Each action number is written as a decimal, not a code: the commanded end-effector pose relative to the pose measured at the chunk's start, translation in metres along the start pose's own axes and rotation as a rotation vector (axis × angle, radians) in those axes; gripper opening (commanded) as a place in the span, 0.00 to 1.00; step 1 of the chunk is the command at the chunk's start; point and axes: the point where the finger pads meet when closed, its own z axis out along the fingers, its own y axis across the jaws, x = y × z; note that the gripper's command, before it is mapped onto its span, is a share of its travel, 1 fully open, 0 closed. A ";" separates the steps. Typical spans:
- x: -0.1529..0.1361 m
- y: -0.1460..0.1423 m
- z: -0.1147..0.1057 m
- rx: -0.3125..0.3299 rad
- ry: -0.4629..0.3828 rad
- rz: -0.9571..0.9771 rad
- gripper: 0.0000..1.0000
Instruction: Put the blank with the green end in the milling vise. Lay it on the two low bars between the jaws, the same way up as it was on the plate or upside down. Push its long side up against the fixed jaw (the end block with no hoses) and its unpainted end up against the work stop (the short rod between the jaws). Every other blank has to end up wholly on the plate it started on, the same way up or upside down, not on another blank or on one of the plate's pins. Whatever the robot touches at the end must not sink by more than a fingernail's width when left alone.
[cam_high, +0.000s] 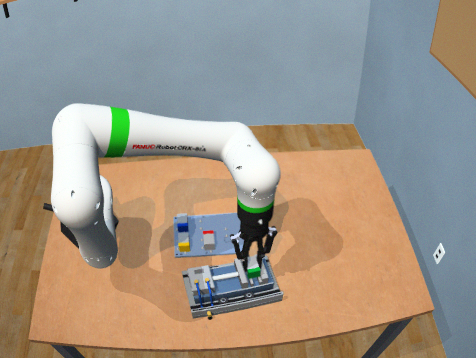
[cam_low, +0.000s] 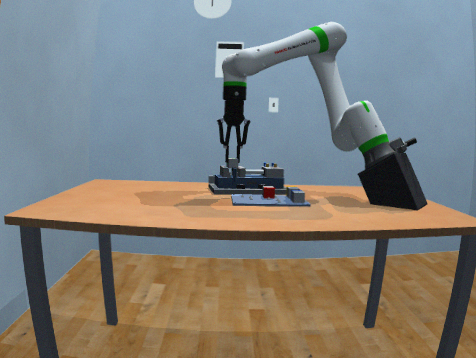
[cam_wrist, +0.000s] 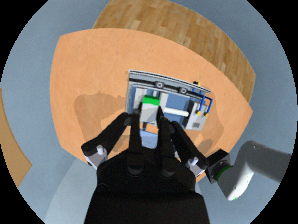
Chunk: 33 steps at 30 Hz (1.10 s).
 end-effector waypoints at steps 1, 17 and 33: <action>0.000 -0.001 -0.001 0.002 0.001 0.000 0.10; 0.000 -0.001 0.001 0.002 0.001 0.000 0.10; 0.000 -0.001 0.002 0.002 0.001 0.000 0.10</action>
